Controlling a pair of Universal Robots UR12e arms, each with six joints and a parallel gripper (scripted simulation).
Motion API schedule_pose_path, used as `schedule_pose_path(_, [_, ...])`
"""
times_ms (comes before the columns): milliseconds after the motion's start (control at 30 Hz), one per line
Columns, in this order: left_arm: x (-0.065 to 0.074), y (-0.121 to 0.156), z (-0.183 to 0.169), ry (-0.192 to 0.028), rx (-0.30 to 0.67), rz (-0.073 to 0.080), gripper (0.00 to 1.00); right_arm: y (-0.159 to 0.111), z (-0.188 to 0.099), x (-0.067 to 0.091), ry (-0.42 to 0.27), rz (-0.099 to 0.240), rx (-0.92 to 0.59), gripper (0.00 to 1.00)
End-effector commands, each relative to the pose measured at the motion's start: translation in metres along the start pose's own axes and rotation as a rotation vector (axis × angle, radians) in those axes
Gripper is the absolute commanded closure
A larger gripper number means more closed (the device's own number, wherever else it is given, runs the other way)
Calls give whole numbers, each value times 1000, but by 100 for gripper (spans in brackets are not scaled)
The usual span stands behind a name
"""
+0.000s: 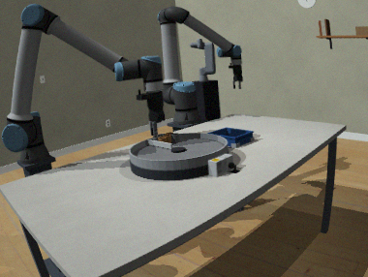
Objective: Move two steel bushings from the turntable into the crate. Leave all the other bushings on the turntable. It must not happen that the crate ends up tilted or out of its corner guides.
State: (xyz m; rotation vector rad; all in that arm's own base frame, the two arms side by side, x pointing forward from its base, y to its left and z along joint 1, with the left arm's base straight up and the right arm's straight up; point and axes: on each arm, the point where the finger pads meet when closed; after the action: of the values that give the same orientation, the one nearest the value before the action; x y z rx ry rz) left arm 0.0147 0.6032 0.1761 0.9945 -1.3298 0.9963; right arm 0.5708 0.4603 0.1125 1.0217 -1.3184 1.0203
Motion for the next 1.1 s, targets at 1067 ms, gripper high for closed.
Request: schedule_pose_path(1067, [1,0,-1,-2,0,0,0,0,-1,-23,-1,1,0,64])
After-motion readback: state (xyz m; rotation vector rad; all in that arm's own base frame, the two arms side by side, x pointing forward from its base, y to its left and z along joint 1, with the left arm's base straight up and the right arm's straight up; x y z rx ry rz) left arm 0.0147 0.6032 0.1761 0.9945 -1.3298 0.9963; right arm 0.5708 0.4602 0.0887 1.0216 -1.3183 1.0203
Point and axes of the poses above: on each arm, the point where the finger pads meet when closed, its own x axis back along the fingers, its own y axis across the jaws, z = x × y, and after that the axes turned 15 degrees about -x, right-handed
